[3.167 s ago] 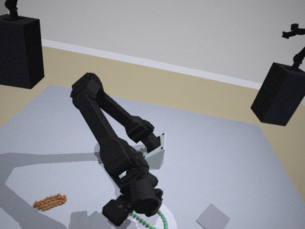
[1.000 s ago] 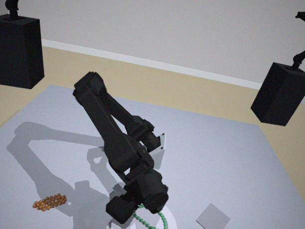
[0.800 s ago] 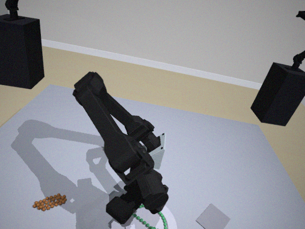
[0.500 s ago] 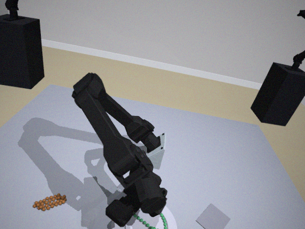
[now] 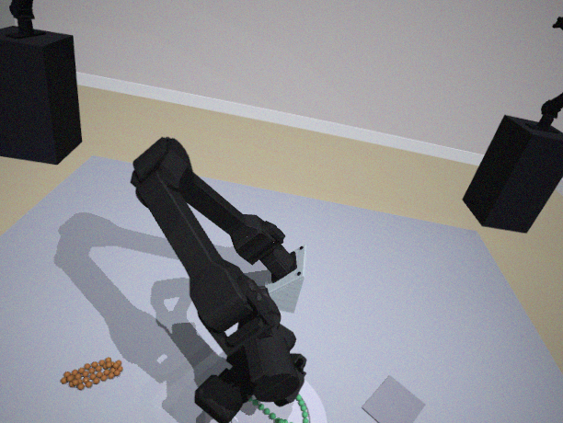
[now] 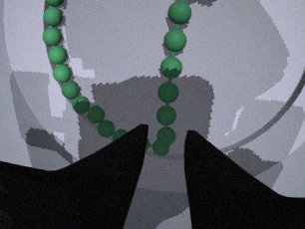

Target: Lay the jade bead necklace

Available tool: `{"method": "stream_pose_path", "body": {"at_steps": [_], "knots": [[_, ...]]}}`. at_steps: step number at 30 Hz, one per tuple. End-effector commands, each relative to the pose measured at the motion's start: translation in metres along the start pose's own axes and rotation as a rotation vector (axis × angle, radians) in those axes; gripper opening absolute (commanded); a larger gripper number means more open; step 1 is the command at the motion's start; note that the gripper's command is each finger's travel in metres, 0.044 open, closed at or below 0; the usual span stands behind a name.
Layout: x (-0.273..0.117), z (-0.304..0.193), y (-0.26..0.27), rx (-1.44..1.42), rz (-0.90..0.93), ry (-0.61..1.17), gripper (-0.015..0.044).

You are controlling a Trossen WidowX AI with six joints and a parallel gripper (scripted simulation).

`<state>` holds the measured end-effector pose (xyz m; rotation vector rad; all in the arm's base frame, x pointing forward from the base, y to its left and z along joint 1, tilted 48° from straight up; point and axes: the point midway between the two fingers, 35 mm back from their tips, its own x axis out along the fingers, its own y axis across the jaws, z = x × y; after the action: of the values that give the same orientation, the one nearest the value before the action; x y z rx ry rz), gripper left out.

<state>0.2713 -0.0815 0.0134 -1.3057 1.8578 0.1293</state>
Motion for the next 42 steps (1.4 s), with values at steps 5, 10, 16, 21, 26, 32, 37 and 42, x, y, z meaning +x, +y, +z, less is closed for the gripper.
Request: {"method": "stream_pose_path", "body": {"at_steps": [5, 10, 16, 21, 26, 32, 37, 42], "knots": [[-0.0006, 0.0002, -0.0002, 0.0, -0.001, -0.001, 0.0], [-0.0006, 0.0002, -0.0002, 0.0, -0.001, -0.001, 0.0], [-0.0006, 0.0002, -0.0002, 0.0, -0.001, -0.001, 0.0], [-0.0006, 0.0002, -0.0002, 0.0, -0.001, -0.001, 0.0], [-0.0006, 0.0002, -0.0002, 0.0, -0.001, -0.001, 0.0], [-0.0006, 0.0002, -0.0002, 0.0, -0.001, -0.001, 0.0], [-0.0056, 0.0003, 0.0005, -0.006, -0.003, 0.002, 0.0], [-0.0061, -0.0001, 0.0002, -0.007, -0.004, 0.002, 0.0]]}}
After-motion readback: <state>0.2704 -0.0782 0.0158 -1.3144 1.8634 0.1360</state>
